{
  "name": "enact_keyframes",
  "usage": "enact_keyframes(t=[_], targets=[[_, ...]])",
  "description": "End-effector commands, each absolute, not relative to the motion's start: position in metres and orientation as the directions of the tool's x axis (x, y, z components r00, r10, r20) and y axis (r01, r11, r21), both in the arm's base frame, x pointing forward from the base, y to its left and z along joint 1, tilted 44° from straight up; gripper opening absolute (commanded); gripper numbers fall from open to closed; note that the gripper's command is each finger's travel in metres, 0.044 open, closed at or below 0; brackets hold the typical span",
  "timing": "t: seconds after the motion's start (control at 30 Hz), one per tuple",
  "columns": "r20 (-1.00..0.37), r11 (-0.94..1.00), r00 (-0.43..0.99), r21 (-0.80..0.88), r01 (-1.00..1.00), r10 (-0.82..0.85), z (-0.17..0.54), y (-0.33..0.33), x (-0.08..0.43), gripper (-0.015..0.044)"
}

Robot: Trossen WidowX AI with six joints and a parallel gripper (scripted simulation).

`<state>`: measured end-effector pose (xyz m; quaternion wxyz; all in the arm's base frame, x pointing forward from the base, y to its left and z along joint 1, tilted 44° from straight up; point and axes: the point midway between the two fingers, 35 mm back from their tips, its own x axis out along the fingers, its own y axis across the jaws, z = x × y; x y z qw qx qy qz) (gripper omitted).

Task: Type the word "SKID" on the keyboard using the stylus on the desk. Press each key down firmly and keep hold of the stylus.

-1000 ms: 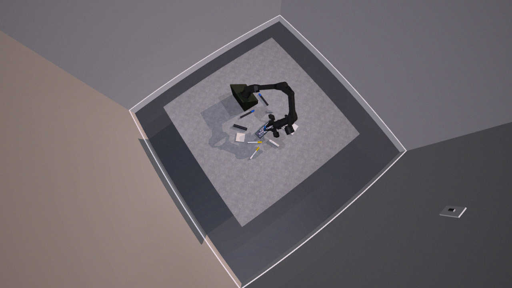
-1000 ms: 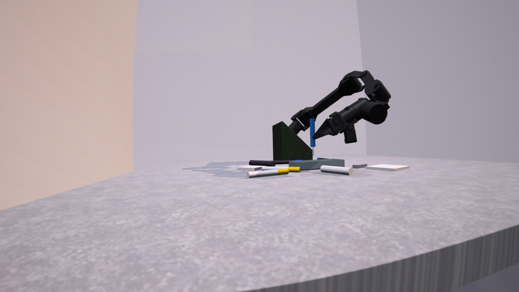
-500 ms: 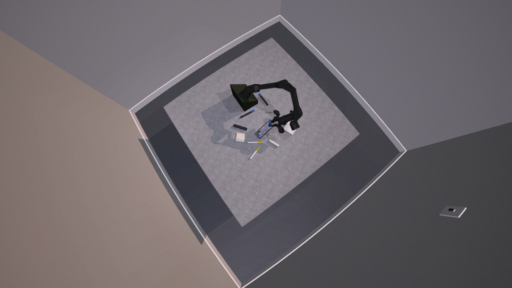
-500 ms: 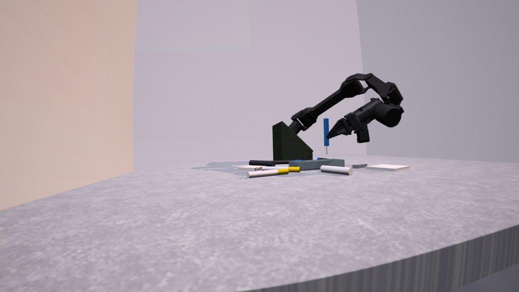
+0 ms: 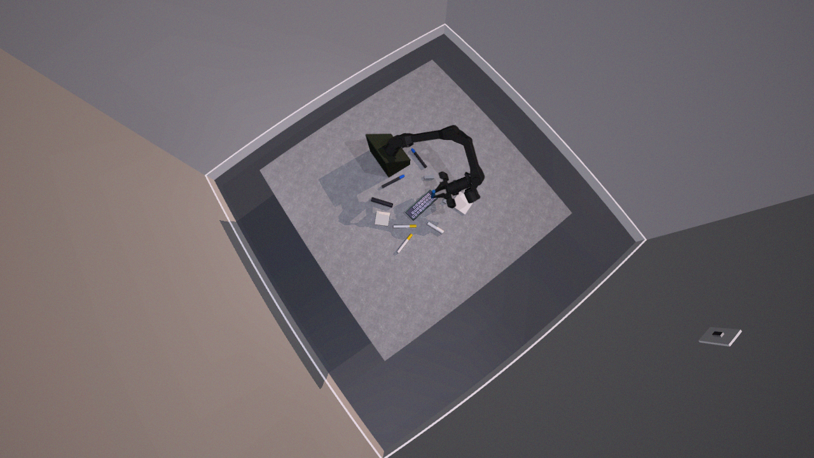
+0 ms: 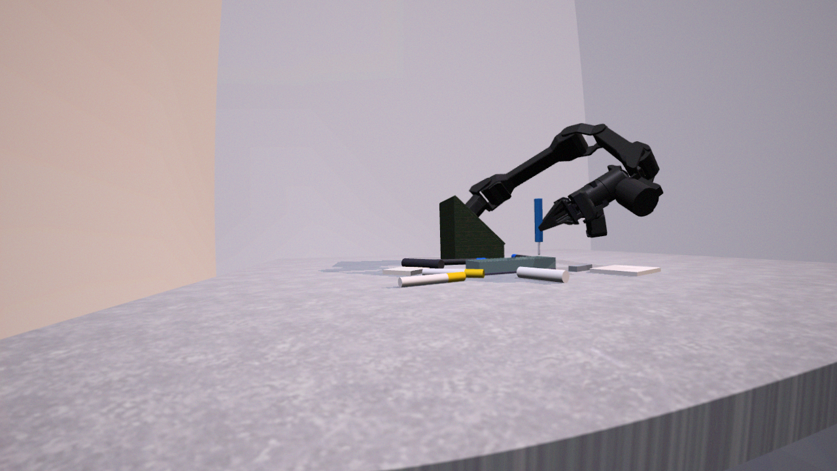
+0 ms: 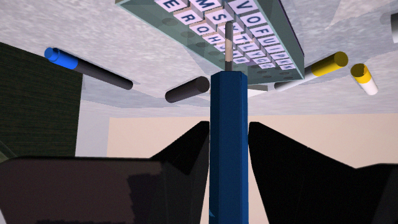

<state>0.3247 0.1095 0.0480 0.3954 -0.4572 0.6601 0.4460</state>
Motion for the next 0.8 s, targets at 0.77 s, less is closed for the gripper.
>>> enact_keyframes(t=[0.77], targets=[[-0.931,0.194,-0.268,0.224,-0.955,-0.246,0.0379,0.1191,0.3250,0.0081]])
